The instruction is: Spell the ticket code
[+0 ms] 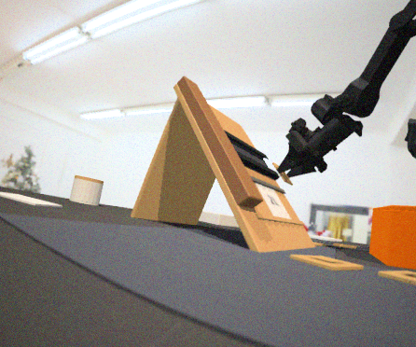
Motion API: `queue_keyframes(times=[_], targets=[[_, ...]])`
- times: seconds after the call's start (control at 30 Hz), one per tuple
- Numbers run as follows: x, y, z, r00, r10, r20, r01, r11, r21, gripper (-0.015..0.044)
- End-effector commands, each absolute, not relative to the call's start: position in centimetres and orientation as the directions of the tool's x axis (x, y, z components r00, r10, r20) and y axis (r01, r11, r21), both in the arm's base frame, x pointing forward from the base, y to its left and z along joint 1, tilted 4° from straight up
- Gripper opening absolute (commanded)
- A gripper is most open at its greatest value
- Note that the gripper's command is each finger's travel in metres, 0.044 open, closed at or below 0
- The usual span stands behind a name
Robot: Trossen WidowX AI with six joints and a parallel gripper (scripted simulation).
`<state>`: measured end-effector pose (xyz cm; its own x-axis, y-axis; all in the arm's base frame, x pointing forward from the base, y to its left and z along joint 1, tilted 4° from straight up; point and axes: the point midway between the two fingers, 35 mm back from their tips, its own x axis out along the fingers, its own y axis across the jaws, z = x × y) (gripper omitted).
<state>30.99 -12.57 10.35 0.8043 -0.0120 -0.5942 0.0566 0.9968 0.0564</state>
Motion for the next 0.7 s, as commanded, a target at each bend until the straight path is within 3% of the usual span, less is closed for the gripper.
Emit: queue_keyframes(times=[0.0,0.67], targets=[[31.0,-12.3,10.5,0.807,-0.016,-0.591,0.06,0.997,0.055,0.0],[31.1,-11.3,10.5,0.807,-0.015,-0.591,0.06,0.997,0.056,0.0]])
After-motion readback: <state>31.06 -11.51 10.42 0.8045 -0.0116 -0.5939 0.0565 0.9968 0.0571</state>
